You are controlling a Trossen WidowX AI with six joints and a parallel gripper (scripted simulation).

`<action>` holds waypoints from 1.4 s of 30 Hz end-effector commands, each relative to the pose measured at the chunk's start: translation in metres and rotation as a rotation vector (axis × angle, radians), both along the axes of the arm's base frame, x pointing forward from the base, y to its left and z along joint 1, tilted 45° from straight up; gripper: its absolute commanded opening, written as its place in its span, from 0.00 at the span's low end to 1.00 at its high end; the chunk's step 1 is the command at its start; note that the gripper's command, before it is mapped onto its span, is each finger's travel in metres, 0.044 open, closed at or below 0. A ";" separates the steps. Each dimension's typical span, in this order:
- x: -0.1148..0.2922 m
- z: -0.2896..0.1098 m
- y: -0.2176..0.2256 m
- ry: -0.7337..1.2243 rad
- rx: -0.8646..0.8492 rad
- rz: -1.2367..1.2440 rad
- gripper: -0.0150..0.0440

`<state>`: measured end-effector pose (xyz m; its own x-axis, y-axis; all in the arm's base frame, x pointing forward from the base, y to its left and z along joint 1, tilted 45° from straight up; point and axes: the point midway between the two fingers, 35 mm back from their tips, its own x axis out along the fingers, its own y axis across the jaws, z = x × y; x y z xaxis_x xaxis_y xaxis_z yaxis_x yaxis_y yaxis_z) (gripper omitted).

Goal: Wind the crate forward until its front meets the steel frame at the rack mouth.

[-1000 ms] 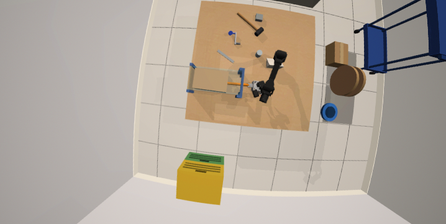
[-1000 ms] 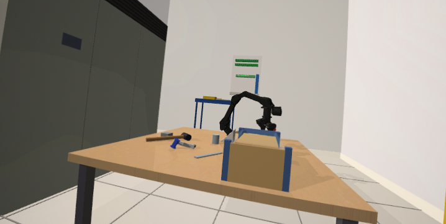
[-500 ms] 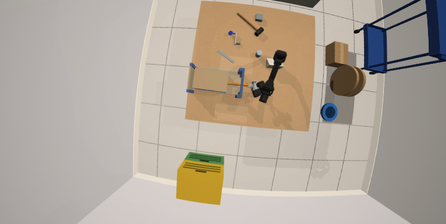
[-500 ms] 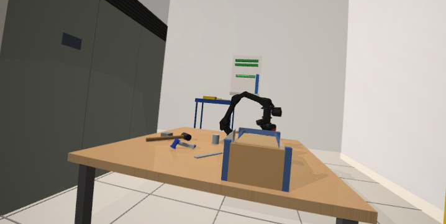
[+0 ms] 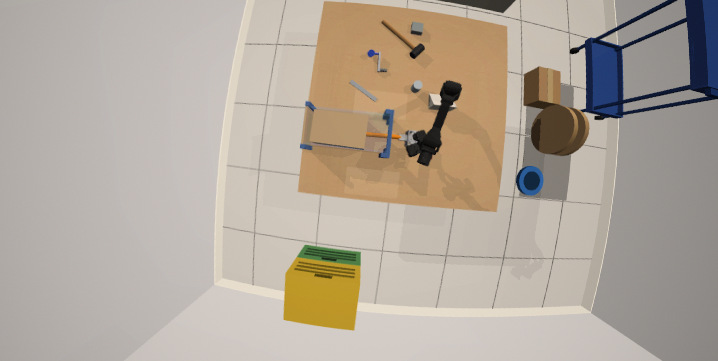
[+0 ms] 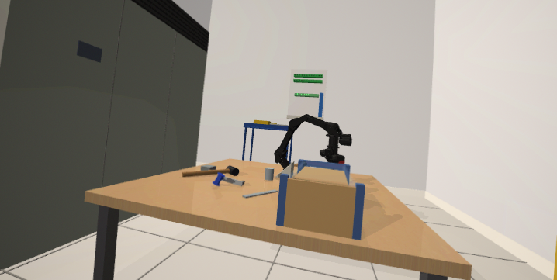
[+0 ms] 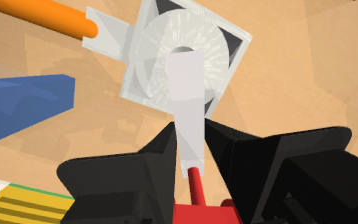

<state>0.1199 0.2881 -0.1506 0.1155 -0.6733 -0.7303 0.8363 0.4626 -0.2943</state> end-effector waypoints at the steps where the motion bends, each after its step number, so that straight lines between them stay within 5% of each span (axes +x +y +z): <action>1: 0.001 0.000 0.001 -0.003 0.002 0.002 0.25; 20: -0.003 0.006 -0.005 0.126 -0.007 0.136 0.25; 42: -0.017 0.026 -0.026 0.606 -0.039 0.586 0.25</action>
<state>0.1017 0.2648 -0.1272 0.0572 -0.6543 -0.7541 0.2252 0.7443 -0.6287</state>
